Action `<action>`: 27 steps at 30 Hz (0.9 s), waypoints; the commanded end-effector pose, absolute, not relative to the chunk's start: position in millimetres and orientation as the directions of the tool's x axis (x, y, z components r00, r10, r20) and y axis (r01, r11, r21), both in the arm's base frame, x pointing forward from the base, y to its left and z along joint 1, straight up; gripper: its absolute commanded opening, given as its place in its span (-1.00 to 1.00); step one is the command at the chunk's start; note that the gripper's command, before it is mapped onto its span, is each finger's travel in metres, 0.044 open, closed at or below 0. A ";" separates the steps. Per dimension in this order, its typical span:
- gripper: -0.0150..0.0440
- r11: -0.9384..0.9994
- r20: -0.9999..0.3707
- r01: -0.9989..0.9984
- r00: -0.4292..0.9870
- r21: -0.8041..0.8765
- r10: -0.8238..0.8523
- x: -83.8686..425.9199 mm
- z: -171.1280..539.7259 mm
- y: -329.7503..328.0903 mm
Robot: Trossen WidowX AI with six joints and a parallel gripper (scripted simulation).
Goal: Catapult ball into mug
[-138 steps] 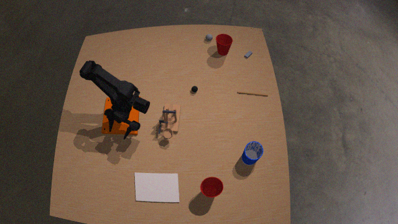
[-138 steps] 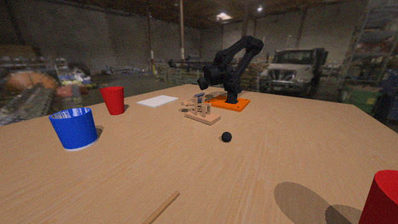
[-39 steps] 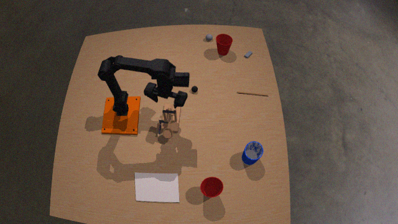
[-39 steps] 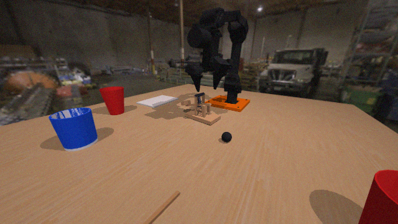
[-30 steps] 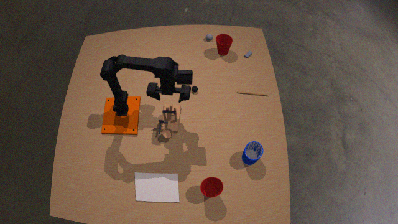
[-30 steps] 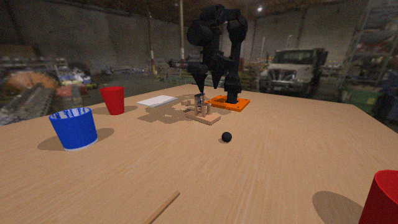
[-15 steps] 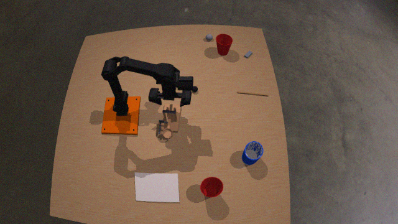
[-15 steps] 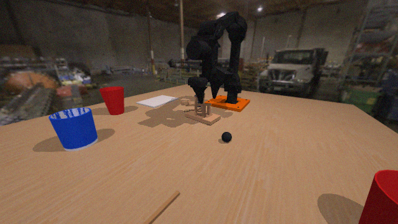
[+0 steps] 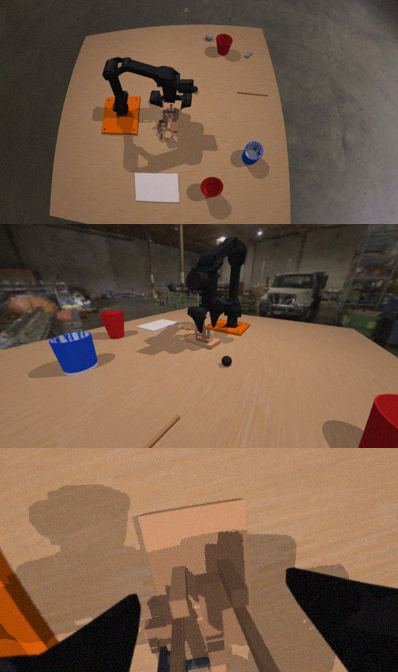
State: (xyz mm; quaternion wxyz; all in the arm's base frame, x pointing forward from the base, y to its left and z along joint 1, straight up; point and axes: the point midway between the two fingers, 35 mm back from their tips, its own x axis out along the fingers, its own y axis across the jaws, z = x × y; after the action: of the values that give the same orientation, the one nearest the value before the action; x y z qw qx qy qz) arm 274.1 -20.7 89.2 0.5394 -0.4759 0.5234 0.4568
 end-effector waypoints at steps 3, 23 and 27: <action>1.00 0.125 -1.000 -0.992 0.028 -0.028 -0.002 272.6 77.1 -20.2; 0.73 0.129 -0.999 -0.991 0.032 -0.032 -0.005 273.4 58.8 -20.7; 0.38 0.129 -0.999 -0.991 0.032 -0.032 -0.005 273.4 58.8 -20.7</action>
State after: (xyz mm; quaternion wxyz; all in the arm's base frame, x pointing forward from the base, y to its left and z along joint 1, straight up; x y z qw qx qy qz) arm 273.2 -20.6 58.5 0.5384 -0.4752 0.5241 0.4578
